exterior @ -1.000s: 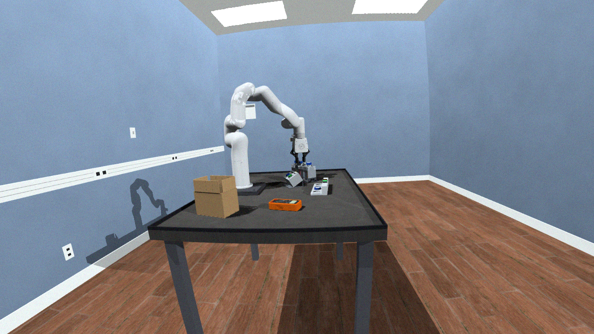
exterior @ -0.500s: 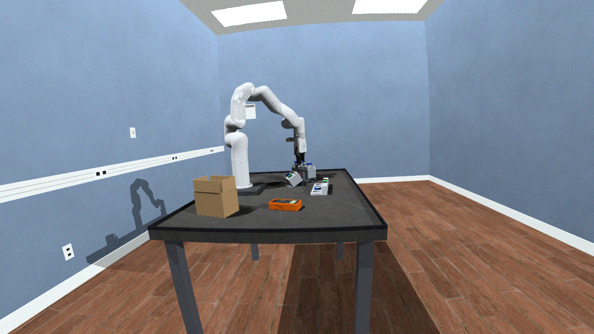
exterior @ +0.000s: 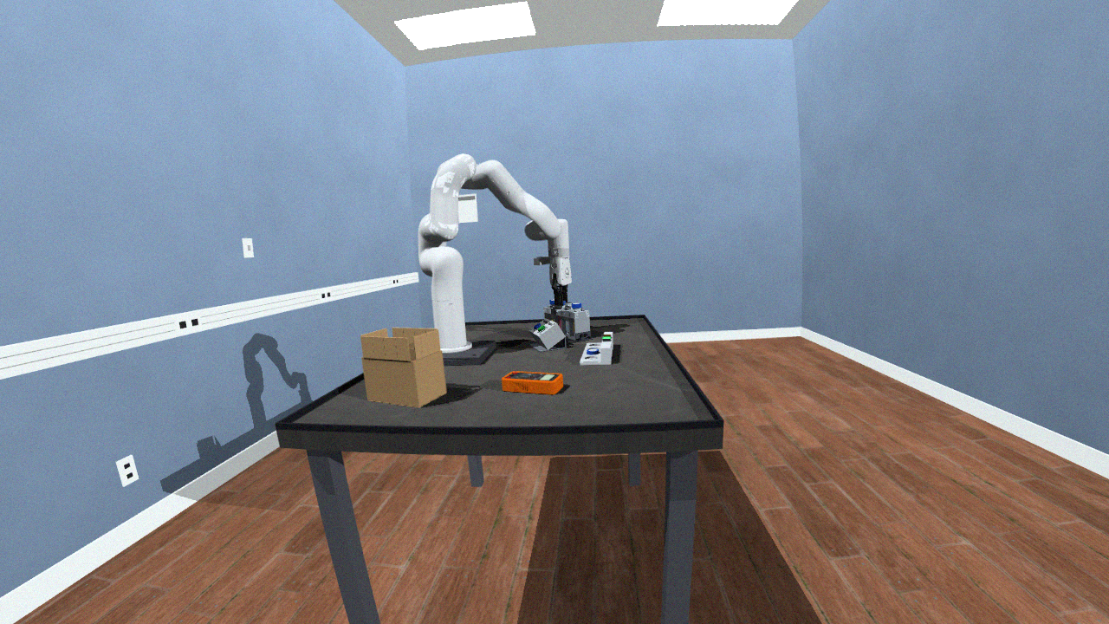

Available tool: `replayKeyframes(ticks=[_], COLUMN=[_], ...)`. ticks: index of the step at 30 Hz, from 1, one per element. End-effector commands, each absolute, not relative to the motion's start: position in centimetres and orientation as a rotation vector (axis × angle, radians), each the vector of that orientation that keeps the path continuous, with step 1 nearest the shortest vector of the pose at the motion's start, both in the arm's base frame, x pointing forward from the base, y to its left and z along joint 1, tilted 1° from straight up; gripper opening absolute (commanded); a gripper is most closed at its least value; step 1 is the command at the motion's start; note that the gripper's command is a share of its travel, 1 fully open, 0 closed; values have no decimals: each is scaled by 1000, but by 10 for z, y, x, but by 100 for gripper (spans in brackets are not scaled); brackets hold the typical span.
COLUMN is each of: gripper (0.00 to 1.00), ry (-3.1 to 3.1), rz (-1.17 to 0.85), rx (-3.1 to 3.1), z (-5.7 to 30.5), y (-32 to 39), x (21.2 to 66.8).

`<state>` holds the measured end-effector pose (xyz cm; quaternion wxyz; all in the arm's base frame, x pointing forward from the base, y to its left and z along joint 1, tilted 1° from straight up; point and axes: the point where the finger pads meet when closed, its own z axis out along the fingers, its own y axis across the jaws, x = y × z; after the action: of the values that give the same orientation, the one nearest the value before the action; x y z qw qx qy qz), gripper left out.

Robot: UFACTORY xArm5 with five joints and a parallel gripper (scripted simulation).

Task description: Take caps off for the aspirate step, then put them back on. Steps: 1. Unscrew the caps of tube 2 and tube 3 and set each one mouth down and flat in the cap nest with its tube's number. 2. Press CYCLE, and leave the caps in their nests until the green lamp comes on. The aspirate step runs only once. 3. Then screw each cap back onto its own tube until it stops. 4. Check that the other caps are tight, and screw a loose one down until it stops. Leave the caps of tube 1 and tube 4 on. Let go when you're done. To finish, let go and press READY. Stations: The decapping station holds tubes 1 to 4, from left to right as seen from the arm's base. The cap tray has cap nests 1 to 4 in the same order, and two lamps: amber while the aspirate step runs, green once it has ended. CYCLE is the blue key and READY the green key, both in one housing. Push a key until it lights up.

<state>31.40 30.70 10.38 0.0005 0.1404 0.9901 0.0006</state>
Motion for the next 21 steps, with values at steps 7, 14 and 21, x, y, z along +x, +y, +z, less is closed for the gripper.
replayKeyframes(ticks=[7,14,21], gripper=[0,0,0], ry=[3071,2948,2759], rz=[-5,-2,1], rx=[593,1045,1474], z=[105,105,104], y=[308,308,308], x=[315,315,315])
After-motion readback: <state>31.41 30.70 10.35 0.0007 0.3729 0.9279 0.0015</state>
